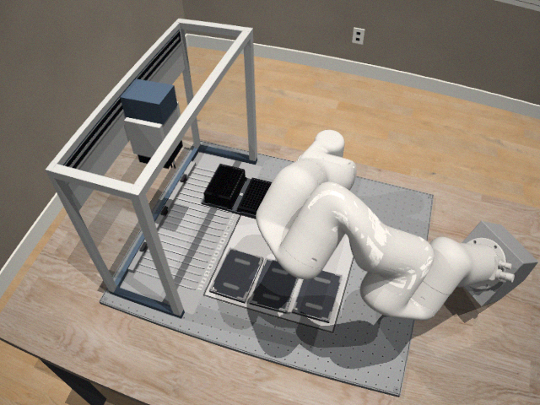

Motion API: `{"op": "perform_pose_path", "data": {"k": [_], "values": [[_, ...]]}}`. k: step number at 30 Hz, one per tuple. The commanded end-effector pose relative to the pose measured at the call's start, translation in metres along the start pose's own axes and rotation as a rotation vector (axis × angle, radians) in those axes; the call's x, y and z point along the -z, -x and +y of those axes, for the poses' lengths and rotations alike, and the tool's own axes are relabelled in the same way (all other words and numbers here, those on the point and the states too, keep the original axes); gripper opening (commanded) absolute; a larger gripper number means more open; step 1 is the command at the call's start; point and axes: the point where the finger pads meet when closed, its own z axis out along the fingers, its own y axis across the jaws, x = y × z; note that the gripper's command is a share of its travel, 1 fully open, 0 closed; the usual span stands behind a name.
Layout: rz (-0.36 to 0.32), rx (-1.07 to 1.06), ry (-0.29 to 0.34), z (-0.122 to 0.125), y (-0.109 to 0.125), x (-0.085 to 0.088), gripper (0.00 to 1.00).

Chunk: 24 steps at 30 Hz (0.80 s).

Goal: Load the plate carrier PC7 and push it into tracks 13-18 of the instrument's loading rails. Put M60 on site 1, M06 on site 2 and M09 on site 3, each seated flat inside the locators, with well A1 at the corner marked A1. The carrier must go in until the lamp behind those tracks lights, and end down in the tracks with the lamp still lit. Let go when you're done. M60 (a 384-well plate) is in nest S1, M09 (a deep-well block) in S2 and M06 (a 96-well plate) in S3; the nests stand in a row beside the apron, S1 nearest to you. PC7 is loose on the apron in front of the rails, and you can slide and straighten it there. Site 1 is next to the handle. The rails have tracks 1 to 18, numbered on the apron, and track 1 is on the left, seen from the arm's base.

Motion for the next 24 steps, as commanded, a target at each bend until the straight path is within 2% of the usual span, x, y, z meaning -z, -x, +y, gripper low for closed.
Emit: {"op": "perform_pose_path", "data": {"k": [1,24], "values": [[0.002,0.001,0.002,0.000,-0.007,0.001,0.82],[0.002,0.001,0.002,0.000,-0.028,0.001,0.82]]}}
